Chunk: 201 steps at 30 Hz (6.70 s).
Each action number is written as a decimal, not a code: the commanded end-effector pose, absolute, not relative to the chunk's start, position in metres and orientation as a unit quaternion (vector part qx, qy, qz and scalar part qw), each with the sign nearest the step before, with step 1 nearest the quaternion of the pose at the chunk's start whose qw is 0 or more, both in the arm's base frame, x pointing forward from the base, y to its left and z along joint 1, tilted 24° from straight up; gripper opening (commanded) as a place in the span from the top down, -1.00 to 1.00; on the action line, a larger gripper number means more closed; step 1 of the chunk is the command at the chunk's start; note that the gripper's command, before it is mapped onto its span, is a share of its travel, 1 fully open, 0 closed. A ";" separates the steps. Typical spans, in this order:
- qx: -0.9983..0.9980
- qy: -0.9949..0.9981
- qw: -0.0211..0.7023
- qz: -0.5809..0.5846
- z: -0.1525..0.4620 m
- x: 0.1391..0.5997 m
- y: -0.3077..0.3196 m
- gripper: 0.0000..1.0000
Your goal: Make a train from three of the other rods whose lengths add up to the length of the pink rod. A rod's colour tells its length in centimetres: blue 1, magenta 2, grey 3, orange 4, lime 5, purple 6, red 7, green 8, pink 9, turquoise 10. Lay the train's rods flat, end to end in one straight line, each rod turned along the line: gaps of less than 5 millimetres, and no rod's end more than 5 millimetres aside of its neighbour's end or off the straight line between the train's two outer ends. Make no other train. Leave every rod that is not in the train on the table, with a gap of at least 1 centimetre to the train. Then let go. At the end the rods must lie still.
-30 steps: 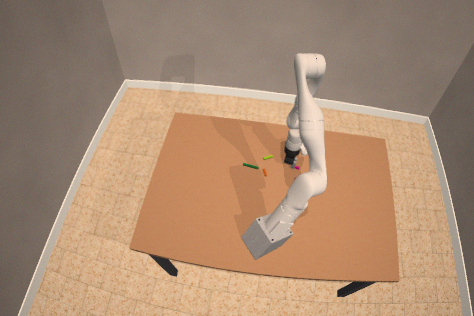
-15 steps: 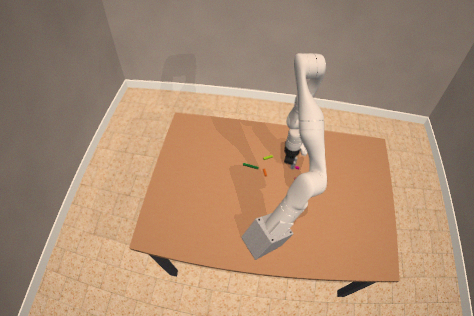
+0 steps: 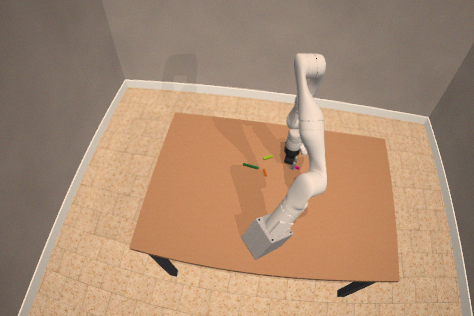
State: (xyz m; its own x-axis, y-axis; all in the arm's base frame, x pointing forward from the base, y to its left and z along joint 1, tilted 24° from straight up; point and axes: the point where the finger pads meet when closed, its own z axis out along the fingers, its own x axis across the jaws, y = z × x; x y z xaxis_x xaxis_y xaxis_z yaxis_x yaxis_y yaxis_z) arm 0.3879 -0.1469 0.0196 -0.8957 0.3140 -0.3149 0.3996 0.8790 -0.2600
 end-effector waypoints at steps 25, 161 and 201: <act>0.186 0.960 0.133 -0.161 0.094 0.372 -0.118 -0.07; -0.161 0.965 0.069 -0.197 0.003 0.446 -0.020 -0.07; -0.161 0.965 0.069 -0.197 0.001 0.446 -0.020 -0.07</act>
State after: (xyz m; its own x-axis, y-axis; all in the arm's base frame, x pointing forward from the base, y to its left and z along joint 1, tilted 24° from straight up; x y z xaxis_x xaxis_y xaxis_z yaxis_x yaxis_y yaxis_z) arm 0.4457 -0.0208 0.0007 -0.9391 -0.3367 -0.0683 -0.2828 0.8704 -0.4030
